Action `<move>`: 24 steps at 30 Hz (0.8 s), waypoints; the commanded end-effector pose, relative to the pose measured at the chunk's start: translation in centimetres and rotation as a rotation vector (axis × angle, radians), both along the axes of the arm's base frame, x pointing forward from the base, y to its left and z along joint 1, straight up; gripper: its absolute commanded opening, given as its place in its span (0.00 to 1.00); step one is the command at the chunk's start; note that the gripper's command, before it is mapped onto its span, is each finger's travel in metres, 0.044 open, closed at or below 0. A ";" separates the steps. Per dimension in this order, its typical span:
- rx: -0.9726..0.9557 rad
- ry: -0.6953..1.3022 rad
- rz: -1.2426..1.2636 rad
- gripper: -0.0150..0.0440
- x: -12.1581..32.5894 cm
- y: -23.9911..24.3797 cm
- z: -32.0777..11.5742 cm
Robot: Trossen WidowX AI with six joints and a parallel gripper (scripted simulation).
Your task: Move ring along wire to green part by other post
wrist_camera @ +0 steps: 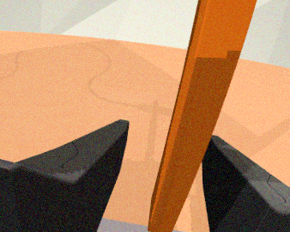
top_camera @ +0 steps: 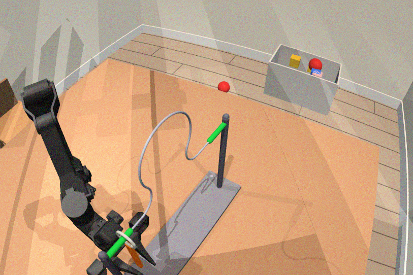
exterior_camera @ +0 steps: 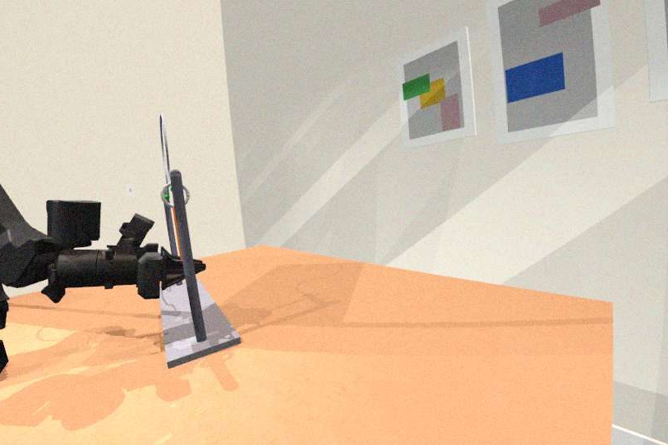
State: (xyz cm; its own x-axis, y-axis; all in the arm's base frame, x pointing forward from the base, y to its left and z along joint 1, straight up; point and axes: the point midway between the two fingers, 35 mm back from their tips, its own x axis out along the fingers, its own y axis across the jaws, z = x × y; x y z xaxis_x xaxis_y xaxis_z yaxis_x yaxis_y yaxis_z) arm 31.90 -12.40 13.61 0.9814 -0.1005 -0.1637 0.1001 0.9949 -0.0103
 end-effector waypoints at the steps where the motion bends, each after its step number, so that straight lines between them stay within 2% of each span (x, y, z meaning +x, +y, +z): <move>1: 0.002 -0.006 -0.004 0.53 0.1 -0.1 0.2; 20: 0.002 -0.006 -0.004 0.53 0.1 -0.1 0.2; 24: 0.000 -0.001 0.000 0.35 0.0 0.0 0.0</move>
